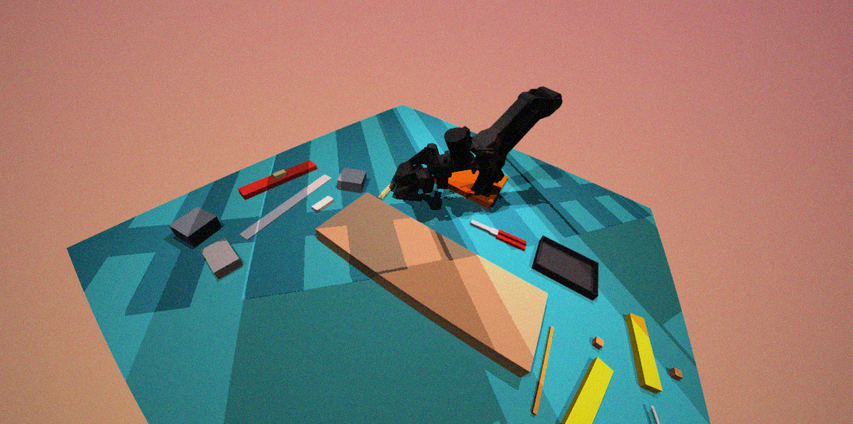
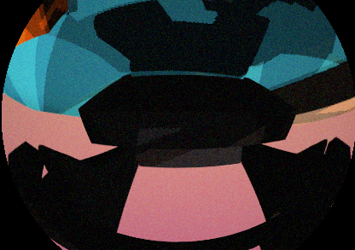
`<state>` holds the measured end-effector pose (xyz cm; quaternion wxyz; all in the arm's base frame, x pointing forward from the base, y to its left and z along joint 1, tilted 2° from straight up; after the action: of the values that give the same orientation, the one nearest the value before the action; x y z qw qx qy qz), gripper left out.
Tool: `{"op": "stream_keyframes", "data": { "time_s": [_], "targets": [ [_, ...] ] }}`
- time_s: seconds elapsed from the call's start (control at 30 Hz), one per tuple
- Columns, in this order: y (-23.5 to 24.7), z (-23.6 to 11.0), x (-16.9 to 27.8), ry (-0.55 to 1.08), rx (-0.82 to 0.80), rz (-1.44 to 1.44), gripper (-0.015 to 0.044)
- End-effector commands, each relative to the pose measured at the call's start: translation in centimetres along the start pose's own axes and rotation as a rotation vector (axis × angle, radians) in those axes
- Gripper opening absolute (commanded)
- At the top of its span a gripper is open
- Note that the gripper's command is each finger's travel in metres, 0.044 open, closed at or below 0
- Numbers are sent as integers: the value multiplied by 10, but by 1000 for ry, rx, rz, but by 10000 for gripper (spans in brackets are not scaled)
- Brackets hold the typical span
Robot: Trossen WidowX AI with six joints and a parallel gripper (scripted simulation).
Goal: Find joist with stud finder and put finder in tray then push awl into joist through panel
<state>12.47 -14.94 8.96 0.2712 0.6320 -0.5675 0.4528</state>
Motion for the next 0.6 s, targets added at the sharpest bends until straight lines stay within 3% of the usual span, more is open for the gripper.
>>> {"op": "stream_keyframes", "data": {
  "time_s": [0.0, 0.47, 0.57],
  "targets": [
    [2, 0, 3, 15, 9, 7, 0],
    [2, 2, -5, 3, 0, -2, 368],
    [2, 2, -6, 2, 0, -1, 378]
  ]
}}
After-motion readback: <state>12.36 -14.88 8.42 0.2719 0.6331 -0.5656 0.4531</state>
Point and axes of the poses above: the point midway between the two fingers, 35 mm back from their tips, its own z axis out along the fingers, its own y axis across the jaws, x = y × z, the point moved 6 cm from there along -z, back along the fingers, and after that the axes turned 14 degrees about z, right-handed, at the moved point
